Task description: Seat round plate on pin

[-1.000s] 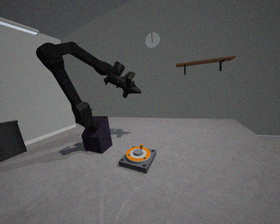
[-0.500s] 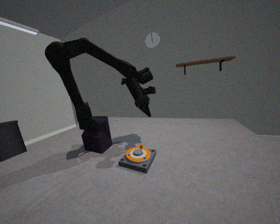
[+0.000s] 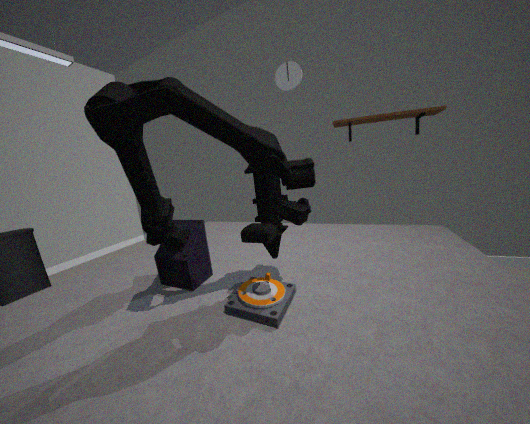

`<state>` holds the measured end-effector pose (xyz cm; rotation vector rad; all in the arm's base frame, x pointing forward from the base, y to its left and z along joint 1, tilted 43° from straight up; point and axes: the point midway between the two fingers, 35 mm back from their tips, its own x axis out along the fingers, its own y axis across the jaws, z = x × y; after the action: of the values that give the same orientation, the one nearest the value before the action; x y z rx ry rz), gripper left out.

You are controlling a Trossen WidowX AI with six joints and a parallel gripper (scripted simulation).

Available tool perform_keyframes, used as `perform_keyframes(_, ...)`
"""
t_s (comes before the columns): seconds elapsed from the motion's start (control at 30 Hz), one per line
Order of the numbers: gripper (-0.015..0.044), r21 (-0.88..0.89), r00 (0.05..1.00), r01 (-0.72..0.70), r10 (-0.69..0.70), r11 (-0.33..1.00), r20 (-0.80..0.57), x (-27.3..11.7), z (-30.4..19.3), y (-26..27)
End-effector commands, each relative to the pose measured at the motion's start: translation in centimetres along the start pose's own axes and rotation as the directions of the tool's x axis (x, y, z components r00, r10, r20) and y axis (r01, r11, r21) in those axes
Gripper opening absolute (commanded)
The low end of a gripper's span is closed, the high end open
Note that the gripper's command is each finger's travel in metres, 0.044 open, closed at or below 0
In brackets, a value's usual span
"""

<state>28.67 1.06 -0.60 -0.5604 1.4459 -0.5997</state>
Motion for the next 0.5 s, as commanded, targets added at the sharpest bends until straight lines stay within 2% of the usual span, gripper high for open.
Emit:
perform_keyframes(0.0, 0.0000, 0.016, 1.000, -0.002, 0.002, 1.000, -0.019, 0.4, -0.2, -0.1)
perform_keyframes(0.3, 0.0000, 0.016, 1.000, 0.000, 0.001, 1.000, -0.019, 4.7, -0.3, -0.2)
perform_keyframes(0.47, 0.0000, 0.016, 1.000, 0.000, 0.000, 1.000, -0.019, 5.1, -0.4, -0.2)
